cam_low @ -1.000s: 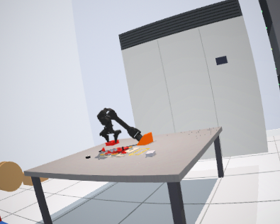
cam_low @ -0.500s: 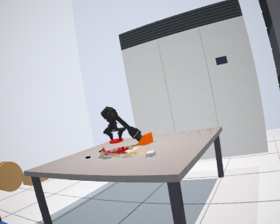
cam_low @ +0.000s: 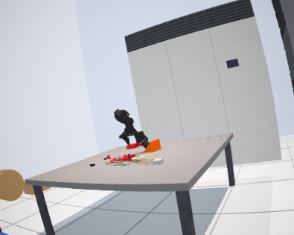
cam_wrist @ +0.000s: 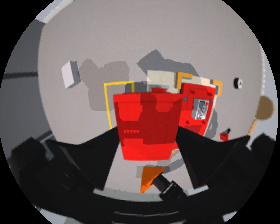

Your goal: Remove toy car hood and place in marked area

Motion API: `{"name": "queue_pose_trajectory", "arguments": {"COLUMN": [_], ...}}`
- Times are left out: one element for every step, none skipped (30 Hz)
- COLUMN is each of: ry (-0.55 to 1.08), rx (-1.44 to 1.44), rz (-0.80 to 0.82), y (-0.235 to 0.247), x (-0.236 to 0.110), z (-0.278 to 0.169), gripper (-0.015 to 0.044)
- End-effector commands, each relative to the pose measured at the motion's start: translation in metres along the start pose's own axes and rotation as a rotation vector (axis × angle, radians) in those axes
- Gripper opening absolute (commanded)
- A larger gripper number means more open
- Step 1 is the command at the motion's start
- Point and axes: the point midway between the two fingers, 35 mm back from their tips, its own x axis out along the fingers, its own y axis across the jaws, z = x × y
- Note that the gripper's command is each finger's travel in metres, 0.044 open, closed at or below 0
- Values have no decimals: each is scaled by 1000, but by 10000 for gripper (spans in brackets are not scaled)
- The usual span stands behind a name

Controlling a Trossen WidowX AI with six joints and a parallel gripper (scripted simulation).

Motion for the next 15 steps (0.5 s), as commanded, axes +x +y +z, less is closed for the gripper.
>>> {"name": "queue_pose_trajectory", "arguments": {"ry": [5, 6, 6, 5, 6, 6, 6, 6, 6, 6, 6, 6, 6, 6, 6], "rx": [10, 13, 14, 15, 16, 18, 20, 22, 25, 27, 30, 31, 32, 32, 32], "rz": [0, 0, -1, -3, -4, -6, -9, -11, -14, -18, -21, -22, -23, -23, -23], "y": [20, 26, 32, 38, 43, 49, 54, 59, 64, 69, 72, 75, 75, 75, 75], "x": [1, 1, 1, 2, 2, 2, 2, 2, 2, 2, 3, 3, 3, 3, 3], "z": [-4, -5, -7, -9, -11, -12, -14, -16, -18, -20, -21, -22, -22, -22, -22], "gripper": [0, 0, 0, 0, 0, 0, 0, 0, 0, 0, 0, 0, 0, 0, 0]}}
